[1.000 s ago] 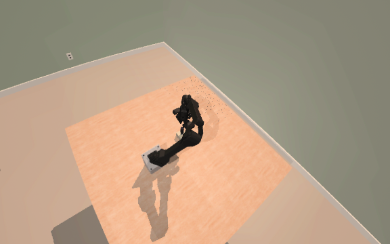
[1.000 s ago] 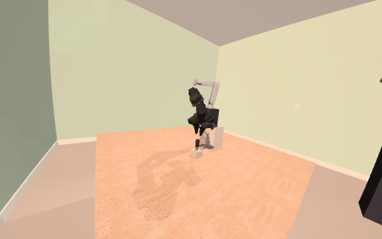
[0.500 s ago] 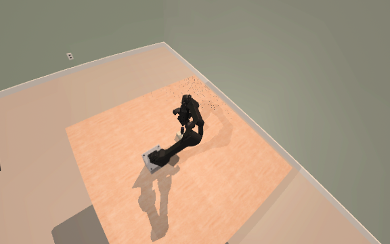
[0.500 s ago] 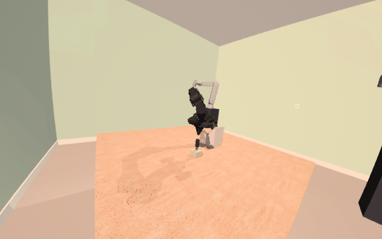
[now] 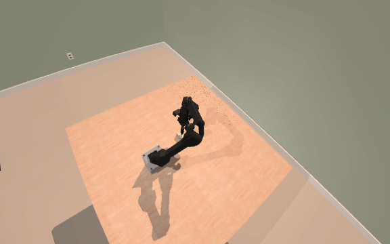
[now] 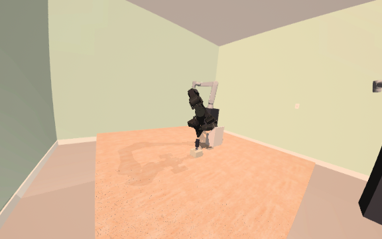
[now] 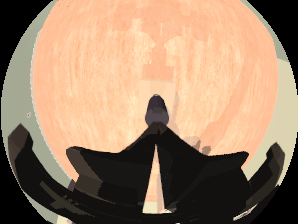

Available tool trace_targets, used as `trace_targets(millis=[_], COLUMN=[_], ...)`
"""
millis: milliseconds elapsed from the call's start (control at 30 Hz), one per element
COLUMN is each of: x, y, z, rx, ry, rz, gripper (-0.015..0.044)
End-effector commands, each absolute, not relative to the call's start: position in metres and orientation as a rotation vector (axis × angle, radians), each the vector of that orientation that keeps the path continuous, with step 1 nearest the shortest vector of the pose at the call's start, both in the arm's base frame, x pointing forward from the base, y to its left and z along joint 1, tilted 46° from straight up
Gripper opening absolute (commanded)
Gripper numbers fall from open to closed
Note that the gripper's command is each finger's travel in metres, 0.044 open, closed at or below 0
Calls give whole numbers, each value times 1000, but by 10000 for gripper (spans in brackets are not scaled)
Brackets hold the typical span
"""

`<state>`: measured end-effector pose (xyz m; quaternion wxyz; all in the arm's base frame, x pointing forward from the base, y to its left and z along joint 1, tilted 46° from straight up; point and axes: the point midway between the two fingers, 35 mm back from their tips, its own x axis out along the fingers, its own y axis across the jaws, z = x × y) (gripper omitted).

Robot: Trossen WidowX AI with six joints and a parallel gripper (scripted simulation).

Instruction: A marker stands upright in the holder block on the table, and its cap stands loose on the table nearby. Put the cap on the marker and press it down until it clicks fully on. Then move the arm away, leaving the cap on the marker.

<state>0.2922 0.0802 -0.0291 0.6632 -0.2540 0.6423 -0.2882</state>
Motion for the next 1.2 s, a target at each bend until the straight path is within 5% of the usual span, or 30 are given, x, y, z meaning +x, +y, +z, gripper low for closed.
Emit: trace_targets(millis=[0,667,1067,1167], x=[292,294,292,292], y=[76,68,132,132], z=[-33,-43,20,20], rx=[-585,-573,-574,-574], ry=[1449,1444,1449,1449], rz=[-650,-645,-643,-643], gripper=[0,0,0,79])
